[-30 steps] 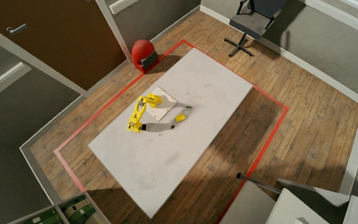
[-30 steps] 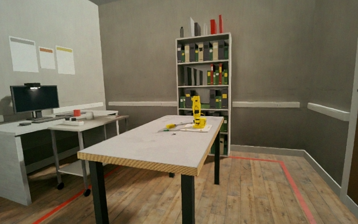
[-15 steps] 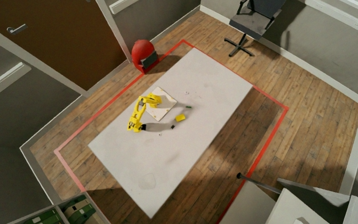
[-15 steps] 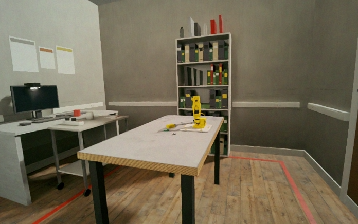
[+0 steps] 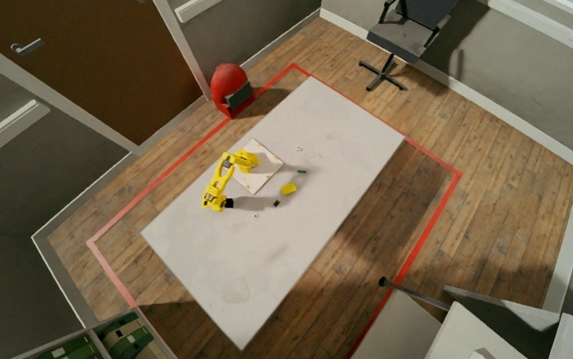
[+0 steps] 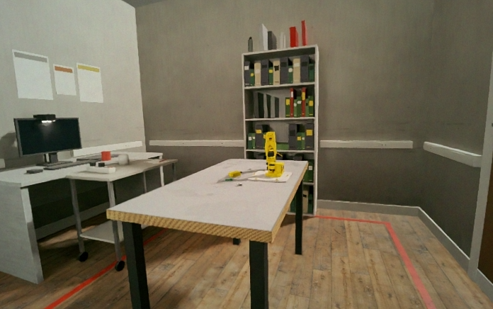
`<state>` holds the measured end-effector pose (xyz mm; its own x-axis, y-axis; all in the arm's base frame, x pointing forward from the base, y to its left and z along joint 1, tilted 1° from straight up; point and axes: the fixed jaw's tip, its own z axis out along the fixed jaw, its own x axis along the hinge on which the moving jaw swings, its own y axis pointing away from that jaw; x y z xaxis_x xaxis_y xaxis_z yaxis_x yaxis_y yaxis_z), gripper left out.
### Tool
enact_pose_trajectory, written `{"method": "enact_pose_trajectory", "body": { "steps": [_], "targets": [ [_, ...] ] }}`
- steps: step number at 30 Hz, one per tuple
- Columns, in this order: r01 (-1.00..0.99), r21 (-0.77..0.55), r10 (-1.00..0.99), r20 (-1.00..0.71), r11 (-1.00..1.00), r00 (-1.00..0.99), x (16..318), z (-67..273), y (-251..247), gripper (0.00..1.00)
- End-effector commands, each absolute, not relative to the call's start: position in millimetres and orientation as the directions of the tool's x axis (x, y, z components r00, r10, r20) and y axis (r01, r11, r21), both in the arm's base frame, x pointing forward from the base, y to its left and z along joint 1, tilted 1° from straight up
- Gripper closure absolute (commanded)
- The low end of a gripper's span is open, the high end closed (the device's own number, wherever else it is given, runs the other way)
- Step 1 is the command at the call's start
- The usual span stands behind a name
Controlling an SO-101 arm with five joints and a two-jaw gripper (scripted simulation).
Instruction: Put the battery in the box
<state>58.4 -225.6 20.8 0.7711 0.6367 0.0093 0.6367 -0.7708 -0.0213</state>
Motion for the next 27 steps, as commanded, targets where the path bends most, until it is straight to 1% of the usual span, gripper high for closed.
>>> {"method": "enact_pose_trajectory", "body": {
  "steps": [1, 15, 27],
  "targets": [
    [0.63, -0.003, 0.63, 0.002, -0.777, 0.777, 57.9, 33.2, -227.8, 0.77],
    [0.63, -0.003, 0.63, 0.002, -0.777, 0.777, 56.9, 51.2, -225.1, 0.77],
    [0.63, -0.003, 0.63, 0.002, -0.777, 0.777, 56.7, 53.4, -224.8, 0.77]
  ]
}}
